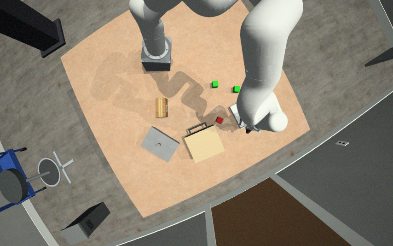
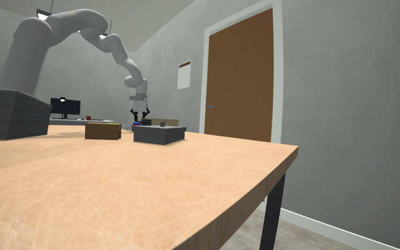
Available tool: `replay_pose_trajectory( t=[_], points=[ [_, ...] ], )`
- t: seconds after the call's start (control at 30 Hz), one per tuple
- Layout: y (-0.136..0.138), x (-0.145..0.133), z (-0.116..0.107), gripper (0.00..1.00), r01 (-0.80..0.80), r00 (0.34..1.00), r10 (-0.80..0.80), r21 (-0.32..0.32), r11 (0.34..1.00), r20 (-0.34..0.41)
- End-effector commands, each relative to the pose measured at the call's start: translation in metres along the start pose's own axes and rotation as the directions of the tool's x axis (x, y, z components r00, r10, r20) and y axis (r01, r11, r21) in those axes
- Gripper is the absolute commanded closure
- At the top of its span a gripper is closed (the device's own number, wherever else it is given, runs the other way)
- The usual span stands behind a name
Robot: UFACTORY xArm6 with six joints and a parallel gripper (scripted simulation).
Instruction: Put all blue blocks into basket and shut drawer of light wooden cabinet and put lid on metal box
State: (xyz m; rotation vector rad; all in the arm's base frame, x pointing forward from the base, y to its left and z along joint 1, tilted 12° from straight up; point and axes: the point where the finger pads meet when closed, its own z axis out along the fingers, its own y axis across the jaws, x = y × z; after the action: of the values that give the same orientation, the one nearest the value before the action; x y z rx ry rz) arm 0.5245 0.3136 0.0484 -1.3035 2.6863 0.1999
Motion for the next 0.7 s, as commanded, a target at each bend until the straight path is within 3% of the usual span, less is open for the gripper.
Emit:
replay_pose_trajectory(
  t=[0.0,0.4,0.67],
  points=[
    [0.0,-0.001,-0.02,0.49,0.0,1.0,0.0,0.001,1.0,0.002],
    [0.0,0.0,-0.079,0.49,0.0,1.0,0.0,0.001,1.0,0.002],
    [0.0,0.0,-0.099,0.49,0.0,1.0,0.0,0.001,1.0,0.002]
  ],
)
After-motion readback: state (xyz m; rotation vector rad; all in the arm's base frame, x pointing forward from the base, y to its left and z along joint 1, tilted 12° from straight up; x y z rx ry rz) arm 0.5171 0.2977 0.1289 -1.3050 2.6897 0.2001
